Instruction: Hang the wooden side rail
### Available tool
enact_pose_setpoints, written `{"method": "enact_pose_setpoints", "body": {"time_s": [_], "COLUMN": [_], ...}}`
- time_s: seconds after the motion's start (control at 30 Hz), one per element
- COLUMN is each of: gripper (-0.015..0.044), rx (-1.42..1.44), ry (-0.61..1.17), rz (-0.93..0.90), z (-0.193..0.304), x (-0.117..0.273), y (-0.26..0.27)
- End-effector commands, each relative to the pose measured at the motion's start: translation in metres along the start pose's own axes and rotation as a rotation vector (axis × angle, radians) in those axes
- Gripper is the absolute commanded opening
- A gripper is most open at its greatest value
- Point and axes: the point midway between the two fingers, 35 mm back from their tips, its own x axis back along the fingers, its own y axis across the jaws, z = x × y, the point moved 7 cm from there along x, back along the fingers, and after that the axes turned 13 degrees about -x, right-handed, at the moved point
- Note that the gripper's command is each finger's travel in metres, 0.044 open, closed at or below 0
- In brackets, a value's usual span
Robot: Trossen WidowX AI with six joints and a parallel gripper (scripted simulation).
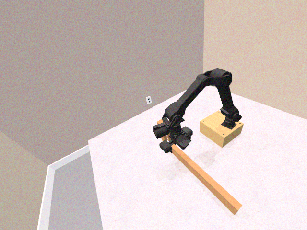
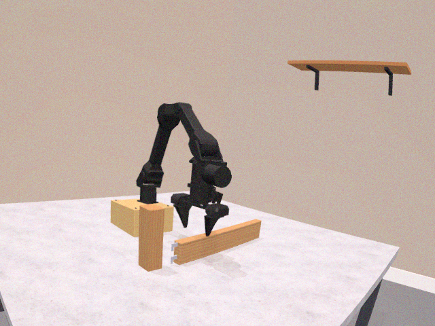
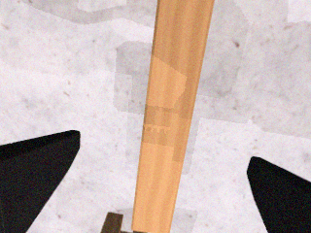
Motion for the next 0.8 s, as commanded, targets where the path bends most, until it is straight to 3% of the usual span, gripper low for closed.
{"method": "enact_pose_setpoints", "body": {"time_s": [0.0,0.77], "gripper": [0.0440,0.0440], "rx": [0.006,0.006], "ry": [-0.005,-0.005], "rz": [-0.003,-0.003], "z": [0.000,-0.001], "x": [-0.006,-0.044], "y": [0.000,-0.001]}}
